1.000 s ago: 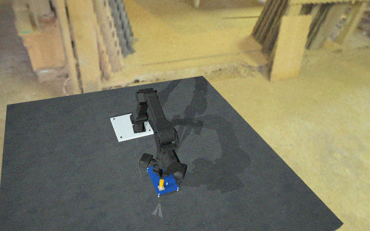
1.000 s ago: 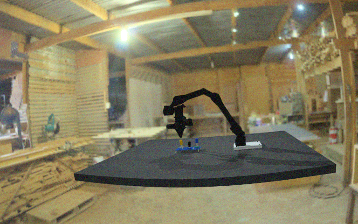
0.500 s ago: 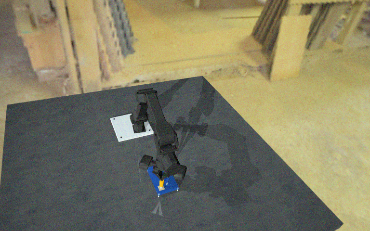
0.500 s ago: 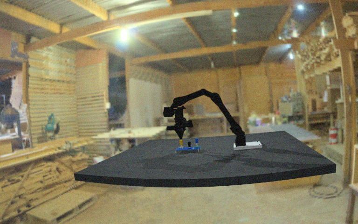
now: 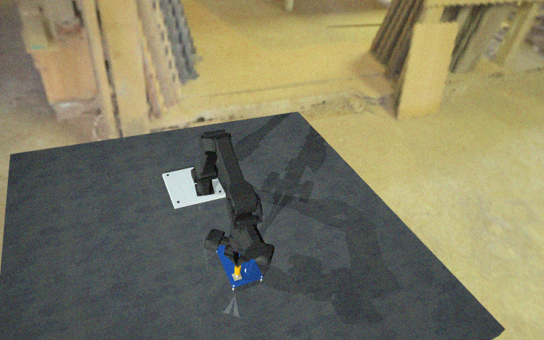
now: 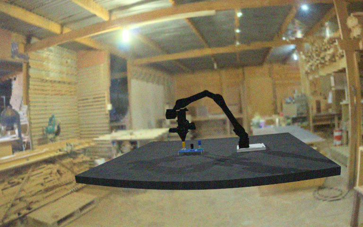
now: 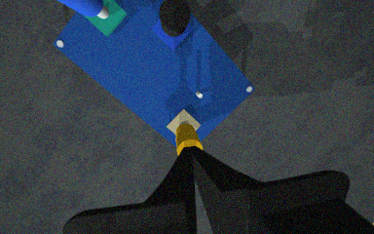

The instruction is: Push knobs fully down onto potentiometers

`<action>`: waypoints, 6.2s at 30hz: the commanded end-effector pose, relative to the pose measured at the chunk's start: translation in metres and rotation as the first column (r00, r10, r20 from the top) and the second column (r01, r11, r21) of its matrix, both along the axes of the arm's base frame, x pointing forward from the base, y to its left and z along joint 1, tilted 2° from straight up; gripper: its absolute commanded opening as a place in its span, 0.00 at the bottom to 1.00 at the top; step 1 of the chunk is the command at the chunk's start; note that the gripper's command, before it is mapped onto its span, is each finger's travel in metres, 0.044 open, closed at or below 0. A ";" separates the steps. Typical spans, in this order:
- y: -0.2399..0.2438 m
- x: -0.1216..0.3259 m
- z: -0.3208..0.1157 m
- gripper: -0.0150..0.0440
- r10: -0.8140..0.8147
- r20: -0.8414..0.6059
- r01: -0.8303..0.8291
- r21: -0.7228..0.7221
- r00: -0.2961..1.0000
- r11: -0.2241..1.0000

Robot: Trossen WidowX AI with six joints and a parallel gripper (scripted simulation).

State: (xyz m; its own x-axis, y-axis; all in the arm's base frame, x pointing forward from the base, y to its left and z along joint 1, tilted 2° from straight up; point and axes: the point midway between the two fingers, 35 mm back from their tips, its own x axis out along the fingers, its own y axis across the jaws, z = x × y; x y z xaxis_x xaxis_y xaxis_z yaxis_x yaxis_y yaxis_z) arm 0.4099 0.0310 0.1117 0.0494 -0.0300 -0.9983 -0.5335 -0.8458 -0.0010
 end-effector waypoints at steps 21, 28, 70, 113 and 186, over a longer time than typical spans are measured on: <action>0.000 0.000 -0.002 0.25 0.004 0.001 -0.004 0.002 1.000 1.000; 0.000 0.000 -0.005 0.25 0.004 0.001 -0.004 0.002 1.000 1.000; 0.000 0.001 -0.013 0.25 0.004 0.001 -0.004 0.002 1.000 1.000; 0.000 0.001 -0.016 0.25 0.004 0.001 -0.004 0.002 1.000 1.000; 0.000 0.000 -0.004 0.43 0.001 -0.002 -0.001 0.000 1.000 1.000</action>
